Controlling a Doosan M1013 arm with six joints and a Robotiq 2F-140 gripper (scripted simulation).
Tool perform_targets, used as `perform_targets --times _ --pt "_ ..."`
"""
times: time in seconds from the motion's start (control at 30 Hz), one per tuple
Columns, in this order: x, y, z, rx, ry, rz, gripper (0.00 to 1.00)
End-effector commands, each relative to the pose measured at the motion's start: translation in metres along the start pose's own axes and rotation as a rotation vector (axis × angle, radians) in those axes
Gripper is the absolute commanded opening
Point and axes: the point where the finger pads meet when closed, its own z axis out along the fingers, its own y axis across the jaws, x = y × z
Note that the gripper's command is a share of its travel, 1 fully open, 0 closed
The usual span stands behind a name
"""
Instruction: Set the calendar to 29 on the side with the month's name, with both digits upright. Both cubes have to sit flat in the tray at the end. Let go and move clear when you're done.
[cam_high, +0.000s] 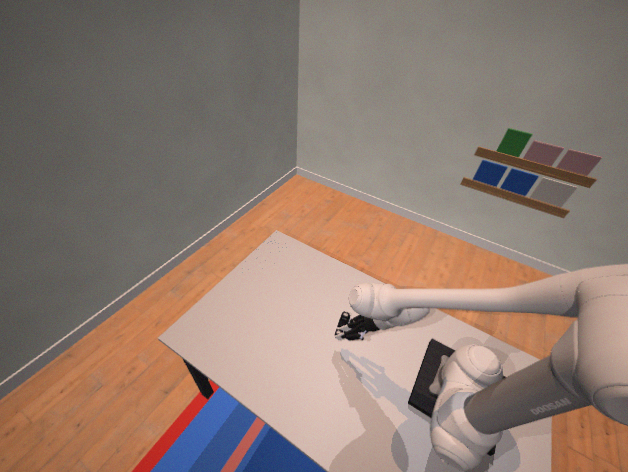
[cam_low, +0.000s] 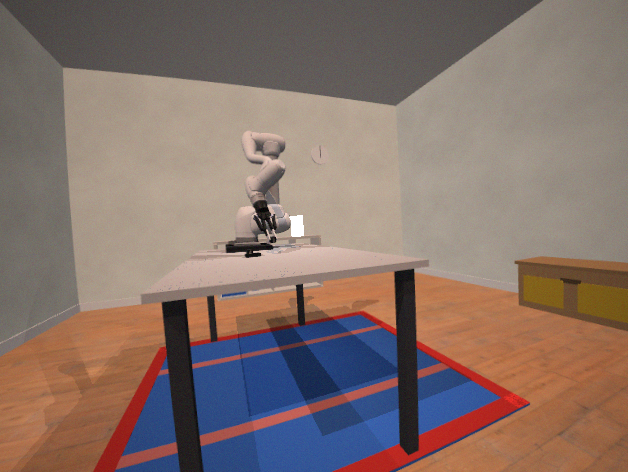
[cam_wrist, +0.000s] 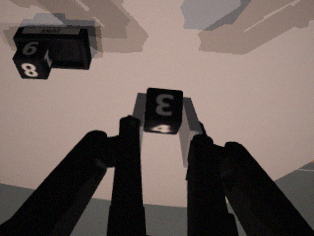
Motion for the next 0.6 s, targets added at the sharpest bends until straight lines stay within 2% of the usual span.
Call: perform_targets --times 0.0,0.47,0.57 --pt "-0.002 -0.0041 -0.0013 0.04 0.067 0.006 0.24" --pt "-0.0067 -0.0069 -0.002 0.049 0.07 0.006 0.24" --pt "-0.0078 -0.0037 -0.0005 0.038 0.1 0.006 0.24"
